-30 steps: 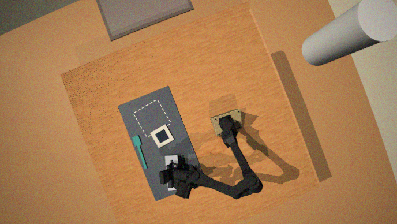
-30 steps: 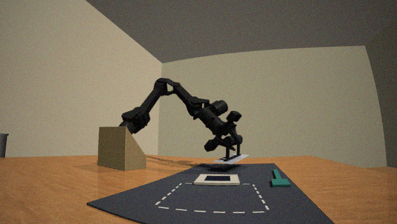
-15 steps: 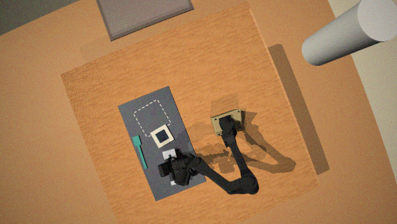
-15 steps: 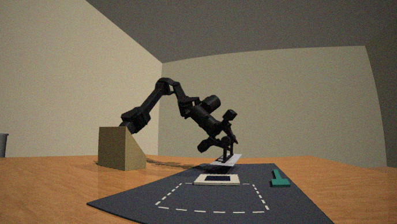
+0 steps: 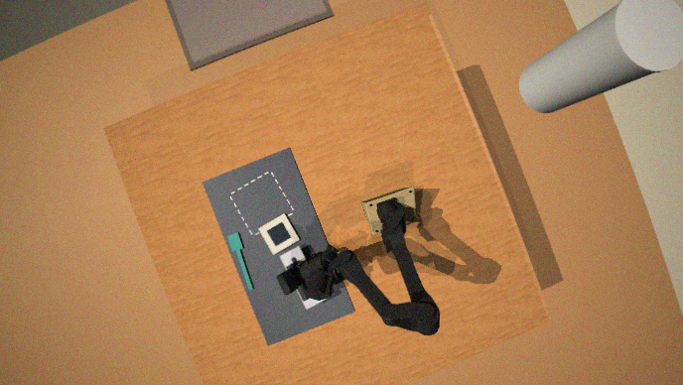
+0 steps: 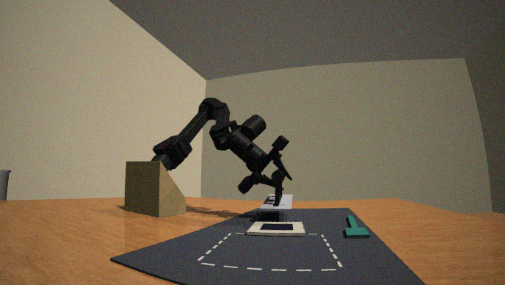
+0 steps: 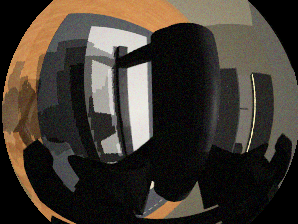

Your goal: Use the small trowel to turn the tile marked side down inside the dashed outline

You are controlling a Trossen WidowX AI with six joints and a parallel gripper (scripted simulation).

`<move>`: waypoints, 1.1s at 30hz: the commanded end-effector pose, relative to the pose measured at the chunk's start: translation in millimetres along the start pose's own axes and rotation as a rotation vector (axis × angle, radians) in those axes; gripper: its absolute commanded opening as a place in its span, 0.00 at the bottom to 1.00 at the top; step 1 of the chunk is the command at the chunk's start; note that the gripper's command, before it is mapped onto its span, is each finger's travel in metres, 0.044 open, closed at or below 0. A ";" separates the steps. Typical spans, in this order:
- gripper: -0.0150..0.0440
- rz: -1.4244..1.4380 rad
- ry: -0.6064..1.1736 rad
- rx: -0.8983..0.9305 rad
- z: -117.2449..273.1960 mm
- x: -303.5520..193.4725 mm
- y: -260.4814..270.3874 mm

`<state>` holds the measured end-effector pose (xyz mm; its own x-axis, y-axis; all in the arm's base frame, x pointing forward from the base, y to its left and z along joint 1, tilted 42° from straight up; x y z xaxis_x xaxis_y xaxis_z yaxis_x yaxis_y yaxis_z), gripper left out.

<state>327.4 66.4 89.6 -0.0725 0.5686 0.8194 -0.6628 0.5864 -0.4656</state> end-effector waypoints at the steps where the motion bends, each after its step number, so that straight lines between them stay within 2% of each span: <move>1: 0.25 0.021 -0.016 -0.006 3.7 -0.9 -0.1; 33: 0.25 0.019 -0.017 -0.006 -27.3 -11.1 24.3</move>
<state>330.7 93.2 62.3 -0.1065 0.5709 0.8141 -0.6618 0.5703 -0.4866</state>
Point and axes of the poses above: the point midway between the two fingers, 35 mm back from their tips, its own z axis back along the fingers, its own y axis across the jaws, x = y × z, the point moved 3 cm from there along z, back along the fingers, and after that the axes turned 9 degrees about -z, right-handed, at the moved point
